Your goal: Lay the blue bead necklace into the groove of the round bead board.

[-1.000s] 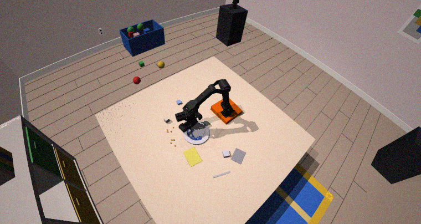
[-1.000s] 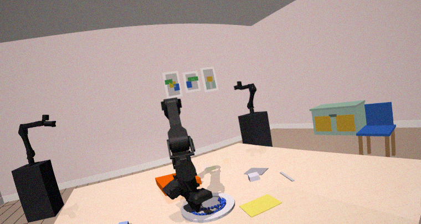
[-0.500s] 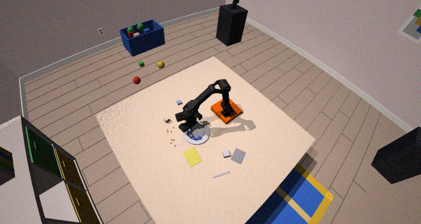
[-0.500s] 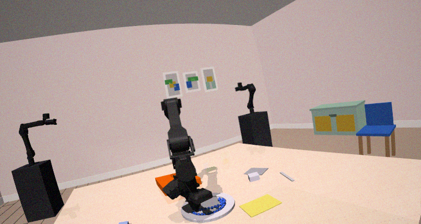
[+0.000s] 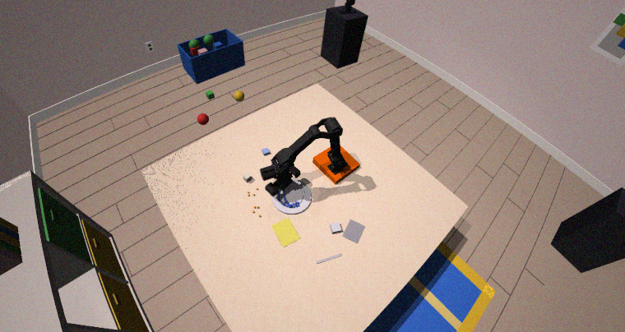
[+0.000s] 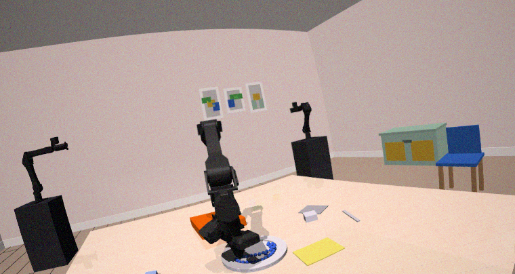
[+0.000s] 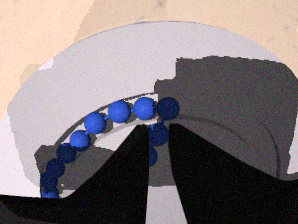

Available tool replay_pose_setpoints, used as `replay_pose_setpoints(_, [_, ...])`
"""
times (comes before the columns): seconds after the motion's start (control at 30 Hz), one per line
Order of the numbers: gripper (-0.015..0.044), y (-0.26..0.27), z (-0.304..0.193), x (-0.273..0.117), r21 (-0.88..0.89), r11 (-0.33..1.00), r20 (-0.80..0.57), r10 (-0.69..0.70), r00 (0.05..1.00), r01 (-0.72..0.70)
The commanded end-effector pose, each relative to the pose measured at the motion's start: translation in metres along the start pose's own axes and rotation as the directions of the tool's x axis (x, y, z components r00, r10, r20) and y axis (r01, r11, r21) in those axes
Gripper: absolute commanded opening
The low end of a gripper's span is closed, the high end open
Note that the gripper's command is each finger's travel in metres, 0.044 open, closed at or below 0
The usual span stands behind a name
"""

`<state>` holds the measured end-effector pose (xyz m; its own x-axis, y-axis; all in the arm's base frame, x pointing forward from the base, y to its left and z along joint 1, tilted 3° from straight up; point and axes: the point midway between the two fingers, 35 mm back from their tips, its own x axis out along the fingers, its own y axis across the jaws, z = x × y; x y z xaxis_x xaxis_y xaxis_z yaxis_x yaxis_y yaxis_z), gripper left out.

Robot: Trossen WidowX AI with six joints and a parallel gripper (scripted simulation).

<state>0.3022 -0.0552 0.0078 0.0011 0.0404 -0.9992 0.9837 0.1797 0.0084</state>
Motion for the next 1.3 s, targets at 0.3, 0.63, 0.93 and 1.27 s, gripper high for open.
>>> replay_pose_setpoints(0.3, [0.0,0.0,0.0,0.0,0.0,1.0,0.0,0.0,1.0,0.0])
replay_pose_setpoints(0.63, [0.0,-0.001,0.0,-0.006,0.007,1.0,-0.003,-0.006,1.0,0.006])
replay_pose_setpoints(0.93, [0.0,-0.013,0.008,-0.006,0.007,1.0,-0.002,-0.006,1.0,0.006])
replay_pose_setpoints(1.27, [0.0,-0.017,0.011,-0.001,0.007,1.0,-0.002,-0.007,1.0,0.007])
